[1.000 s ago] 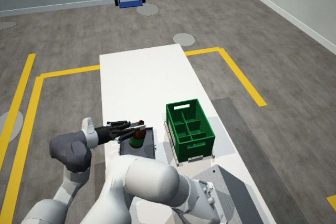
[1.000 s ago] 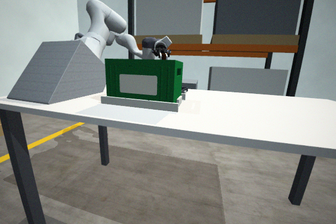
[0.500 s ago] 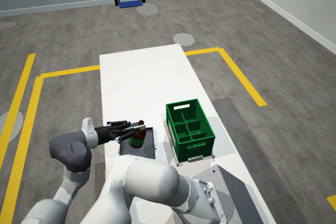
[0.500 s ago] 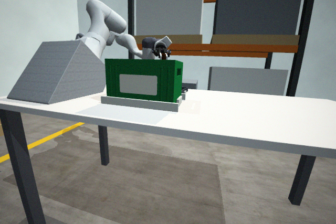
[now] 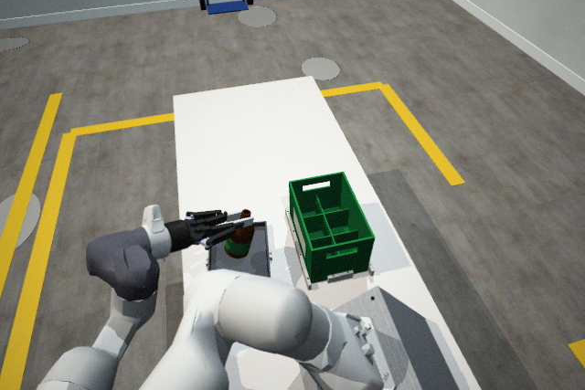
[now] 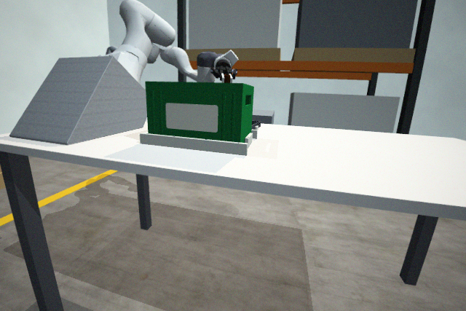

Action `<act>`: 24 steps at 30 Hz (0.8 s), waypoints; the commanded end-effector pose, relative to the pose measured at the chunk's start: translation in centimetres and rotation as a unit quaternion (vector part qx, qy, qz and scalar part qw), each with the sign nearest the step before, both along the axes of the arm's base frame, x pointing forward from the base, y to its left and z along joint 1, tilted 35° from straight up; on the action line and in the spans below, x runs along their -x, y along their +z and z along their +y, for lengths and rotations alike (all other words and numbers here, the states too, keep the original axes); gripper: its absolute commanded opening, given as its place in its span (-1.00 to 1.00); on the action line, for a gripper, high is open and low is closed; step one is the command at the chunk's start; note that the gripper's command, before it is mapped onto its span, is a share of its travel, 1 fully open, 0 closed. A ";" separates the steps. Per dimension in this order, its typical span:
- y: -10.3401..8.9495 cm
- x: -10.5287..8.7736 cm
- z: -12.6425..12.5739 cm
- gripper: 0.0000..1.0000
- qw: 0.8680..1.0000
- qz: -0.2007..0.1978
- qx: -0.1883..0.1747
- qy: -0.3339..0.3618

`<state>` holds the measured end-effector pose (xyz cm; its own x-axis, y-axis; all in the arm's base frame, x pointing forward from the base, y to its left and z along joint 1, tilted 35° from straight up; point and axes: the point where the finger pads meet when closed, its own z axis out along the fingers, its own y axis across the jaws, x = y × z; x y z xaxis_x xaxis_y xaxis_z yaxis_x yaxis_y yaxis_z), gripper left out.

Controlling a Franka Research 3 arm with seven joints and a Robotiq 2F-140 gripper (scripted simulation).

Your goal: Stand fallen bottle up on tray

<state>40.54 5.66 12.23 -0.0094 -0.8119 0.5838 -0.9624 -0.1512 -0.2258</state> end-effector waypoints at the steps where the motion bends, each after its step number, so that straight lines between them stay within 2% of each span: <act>1: 0.0 0.0 -0.1 -1.00 1.000 -0.001 0.001 -0.003; 24: -0.8 -0.1 0.4 -1.00 1.000 -0.001 0.001 -0.003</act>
